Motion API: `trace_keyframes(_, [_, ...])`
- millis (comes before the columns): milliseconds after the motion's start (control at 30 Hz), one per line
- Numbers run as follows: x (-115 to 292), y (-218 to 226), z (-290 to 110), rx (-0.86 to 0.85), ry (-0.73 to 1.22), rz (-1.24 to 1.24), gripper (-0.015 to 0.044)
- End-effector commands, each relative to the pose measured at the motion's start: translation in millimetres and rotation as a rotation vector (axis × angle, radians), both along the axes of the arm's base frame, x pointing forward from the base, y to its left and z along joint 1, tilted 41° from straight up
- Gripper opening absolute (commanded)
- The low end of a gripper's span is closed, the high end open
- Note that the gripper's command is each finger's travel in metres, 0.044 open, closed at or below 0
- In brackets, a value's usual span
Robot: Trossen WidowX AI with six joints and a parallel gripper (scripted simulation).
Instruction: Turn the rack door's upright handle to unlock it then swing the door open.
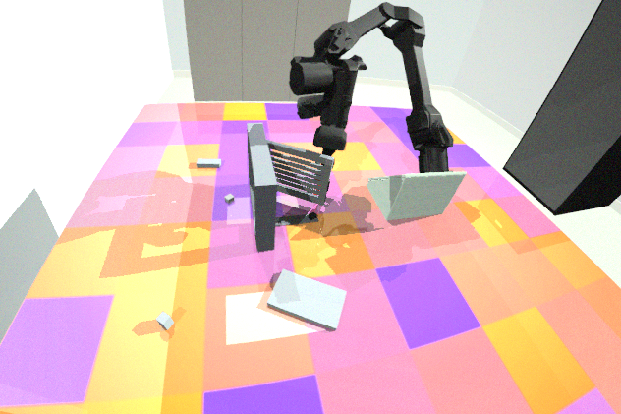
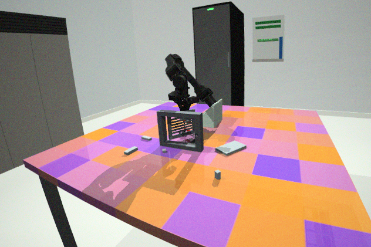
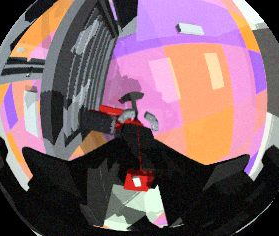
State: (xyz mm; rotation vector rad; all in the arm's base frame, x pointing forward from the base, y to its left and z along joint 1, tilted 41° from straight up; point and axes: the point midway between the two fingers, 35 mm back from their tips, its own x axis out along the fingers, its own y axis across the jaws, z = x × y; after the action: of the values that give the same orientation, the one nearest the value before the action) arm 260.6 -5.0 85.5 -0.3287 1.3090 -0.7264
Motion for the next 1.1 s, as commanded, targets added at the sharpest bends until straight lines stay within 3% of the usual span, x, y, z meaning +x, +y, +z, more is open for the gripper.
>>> trace_keyframes(0, [0.1, -6.2, 5.6, -0.010, 0.045, 0.060, 0.0025])
trace_keyframes(1067, [11.4, -49.9, 45.2, -0.049, 0.319, 0.378, 0.0025])
